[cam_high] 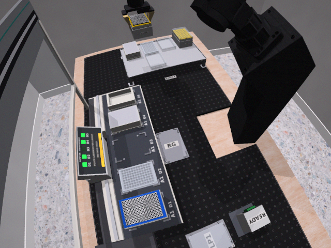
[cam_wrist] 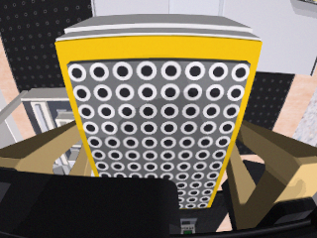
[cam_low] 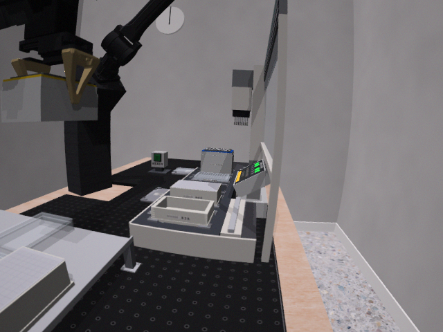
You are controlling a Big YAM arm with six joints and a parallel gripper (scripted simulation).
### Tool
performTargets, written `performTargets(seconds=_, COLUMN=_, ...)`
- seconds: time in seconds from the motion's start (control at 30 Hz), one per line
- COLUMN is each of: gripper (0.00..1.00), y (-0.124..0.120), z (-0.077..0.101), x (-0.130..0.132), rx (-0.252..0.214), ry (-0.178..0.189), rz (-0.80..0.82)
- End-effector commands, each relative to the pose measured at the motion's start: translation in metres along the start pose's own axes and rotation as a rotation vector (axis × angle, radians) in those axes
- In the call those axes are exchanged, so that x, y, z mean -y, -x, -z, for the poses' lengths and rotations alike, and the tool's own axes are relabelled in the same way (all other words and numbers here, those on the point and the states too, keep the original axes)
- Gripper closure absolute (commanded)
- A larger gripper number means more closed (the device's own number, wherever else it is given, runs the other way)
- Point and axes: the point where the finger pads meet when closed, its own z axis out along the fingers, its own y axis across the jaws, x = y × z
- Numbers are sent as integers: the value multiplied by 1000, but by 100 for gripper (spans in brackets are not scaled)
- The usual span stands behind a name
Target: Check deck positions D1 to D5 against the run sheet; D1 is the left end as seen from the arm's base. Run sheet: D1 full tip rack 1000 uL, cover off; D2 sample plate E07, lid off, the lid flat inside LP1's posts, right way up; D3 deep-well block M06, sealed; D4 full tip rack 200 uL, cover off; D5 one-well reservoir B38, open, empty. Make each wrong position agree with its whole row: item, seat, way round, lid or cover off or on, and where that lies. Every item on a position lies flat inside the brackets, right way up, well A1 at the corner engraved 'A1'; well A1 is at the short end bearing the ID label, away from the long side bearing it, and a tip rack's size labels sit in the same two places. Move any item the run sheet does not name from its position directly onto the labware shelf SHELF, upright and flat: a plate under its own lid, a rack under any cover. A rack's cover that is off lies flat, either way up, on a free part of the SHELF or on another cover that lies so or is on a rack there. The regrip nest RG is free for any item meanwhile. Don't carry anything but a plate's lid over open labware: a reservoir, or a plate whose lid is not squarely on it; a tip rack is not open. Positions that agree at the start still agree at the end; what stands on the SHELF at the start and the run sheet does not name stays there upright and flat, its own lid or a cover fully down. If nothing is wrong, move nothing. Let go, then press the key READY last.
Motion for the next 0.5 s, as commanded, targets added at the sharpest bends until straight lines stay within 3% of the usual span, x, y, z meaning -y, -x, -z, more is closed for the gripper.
performTargets(seconds=0.0, gripper=100, y=23, z=14, x=-1, rx=31, ry=-1, rz=13)
performTargets(seconds=0.1, gripper=100, y=38, z=14, x=0, rx=32, ry=-1, rz=13)
performTargets(seconds=0.17, gripper=100, y=38, z=14, x=0, rx=33, ry=-3, rz=13)
performTargets(seconds=0.23, gripper=100, y=40, z=26, x=-13, rx=57, ry=6, rz=38)
performTargets(seconds=0.47, gripper=100, y=37, z=23, x=-8, rx=49, ry=3, rz=24)
